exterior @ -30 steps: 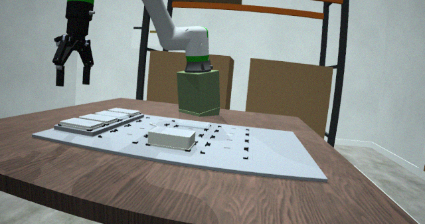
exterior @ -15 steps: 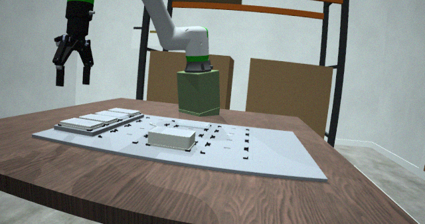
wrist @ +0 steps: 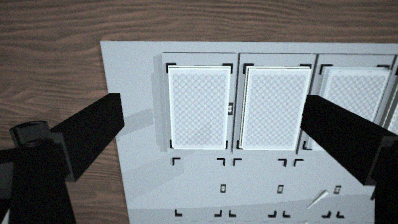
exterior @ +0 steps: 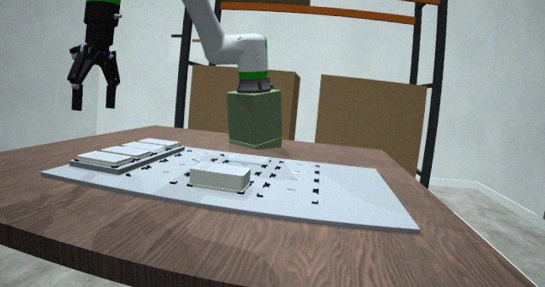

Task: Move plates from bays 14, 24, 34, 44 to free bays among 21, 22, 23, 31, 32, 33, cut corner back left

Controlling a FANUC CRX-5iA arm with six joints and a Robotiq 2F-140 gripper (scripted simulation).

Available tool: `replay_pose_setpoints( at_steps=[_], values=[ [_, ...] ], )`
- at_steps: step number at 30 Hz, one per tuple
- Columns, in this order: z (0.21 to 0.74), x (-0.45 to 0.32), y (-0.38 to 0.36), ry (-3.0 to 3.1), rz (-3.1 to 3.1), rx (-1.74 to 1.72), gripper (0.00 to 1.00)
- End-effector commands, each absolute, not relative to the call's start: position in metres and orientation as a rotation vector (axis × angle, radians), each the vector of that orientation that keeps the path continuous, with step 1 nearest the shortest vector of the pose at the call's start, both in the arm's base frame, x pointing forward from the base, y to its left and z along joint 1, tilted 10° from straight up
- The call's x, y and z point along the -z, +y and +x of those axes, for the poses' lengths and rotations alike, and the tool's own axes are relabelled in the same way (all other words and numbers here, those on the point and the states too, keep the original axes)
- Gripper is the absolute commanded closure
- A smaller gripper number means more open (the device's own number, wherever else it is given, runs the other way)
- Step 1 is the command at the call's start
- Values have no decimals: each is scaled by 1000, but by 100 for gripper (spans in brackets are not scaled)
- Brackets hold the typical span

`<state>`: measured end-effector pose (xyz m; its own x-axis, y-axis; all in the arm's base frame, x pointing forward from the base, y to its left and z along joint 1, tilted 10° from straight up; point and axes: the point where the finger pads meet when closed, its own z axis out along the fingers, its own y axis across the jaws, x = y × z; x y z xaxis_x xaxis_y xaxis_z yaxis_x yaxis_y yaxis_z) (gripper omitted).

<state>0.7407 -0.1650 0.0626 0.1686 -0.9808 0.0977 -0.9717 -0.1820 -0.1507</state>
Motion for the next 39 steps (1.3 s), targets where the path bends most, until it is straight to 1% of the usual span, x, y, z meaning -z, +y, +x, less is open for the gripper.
replay_pose_setpoints(
  at_steps=[1,39],
  values=[
    [741,-64,-161,1973,-2359,269,0],
    [720,-45,-36,1973,-2359,269,0]
  ],
)
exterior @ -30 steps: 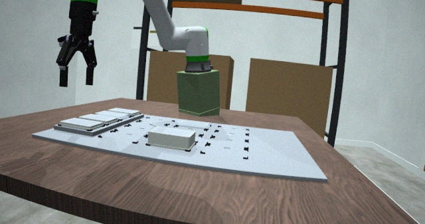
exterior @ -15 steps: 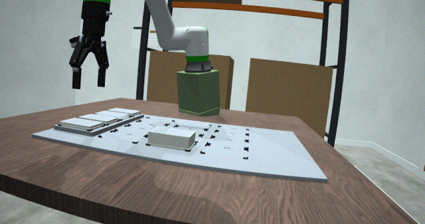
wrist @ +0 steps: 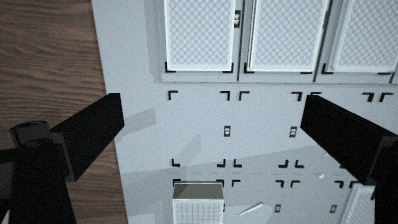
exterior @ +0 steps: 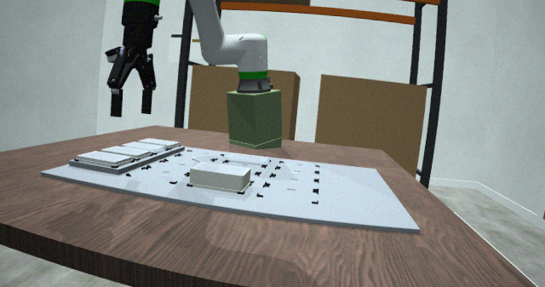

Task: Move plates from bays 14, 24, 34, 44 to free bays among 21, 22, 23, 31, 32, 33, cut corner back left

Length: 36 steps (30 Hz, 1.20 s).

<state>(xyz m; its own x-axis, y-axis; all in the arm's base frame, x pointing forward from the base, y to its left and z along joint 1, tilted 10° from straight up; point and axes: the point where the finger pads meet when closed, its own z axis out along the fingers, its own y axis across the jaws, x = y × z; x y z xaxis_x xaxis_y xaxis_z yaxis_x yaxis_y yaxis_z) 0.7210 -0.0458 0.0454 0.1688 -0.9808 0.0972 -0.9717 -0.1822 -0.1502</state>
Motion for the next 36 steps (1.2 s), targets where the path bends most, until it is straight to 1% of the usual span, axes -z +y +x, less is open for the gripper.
replay_pose_setpoints(
  at_steps=[1,36],
  values=[
    [719,-45,-32,1973,-2359,269,0],
    [699,-27,89,1973,-2359,268,0]
  ],
)
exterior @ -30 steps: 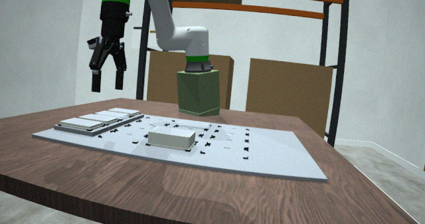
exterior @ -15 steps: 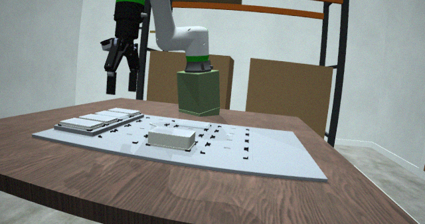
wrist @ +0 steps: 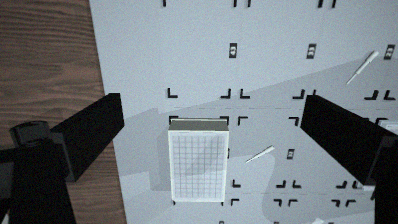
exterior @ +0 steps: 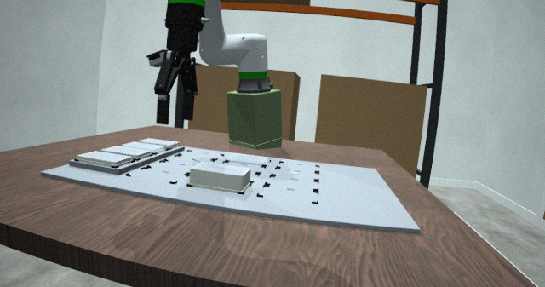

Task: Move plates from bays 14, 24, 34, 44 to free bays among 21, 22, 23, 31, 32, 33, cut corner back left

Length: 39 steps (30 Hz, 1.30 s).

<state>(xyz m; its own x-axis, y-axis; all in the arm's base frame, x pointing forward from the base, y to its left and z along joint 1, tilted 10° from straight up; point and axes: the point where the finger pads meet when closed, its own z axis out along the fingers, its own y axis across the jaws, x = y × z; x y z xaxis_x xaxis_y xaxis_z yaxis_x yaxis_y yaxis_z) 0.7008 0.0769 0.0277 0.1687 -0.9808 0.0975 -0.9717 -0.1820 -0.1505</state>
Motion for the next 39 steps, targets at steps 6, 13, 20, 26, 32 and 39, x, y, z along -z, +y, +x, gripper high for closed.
replay_pose_setpoints(
  at_steps=[6,13,20,26,32,39],
  values=[
    [696,-24,112,1973,-2359,268,0],
    [692,-21,132,1973,-2359,268,0],
    [688,-18,156,1973,-2359,268,0],
    [688,-18,156,1973,-2359,268,0],
    [688,-18,156,1973,-2359,268,0],
    [688,-18,156,1973,-2359,268,0]
  ],
)
